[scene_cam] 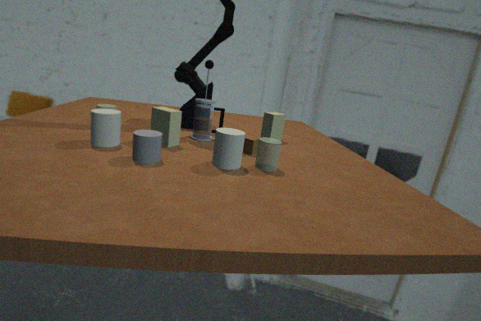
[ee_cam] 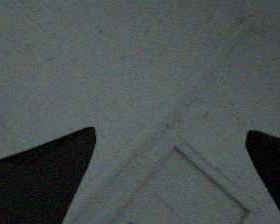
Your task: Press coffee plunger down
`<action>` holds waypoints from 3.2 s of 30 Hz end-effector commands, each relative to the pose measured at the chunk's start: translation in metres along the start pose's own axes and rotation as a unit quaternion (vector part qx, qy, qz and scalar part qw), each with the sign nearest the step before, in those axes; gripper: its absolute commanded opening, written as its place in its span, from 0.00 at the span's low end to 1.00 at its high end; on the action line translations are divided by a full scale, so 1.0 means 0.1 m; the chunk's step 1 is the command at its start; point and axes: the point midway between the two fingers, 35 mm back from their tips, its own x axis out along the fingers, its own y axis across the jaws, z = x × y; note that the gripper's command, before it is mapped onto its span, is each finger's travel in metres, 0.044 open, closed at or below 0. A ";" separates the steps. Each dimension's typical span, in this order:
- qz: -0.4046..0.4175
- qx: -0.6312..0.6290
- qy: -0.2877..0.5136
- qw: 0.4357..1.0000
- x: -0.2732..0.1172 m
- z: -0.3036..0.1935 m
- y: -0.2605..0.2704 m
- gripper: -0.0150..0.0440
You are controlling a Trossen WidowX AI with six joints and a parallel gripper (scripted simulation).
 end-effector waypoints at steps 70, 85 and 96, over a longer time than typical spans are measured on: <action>0.674 0.207 -0.233 0.670 -1.70 1.57 4.46 1.00; 0.889 0.175 -0.172 0.386 -3.88 1.44 4.22 1.00; 0.968 0.068 -0.164 0.179 -5.09 0.74 2.99 1.00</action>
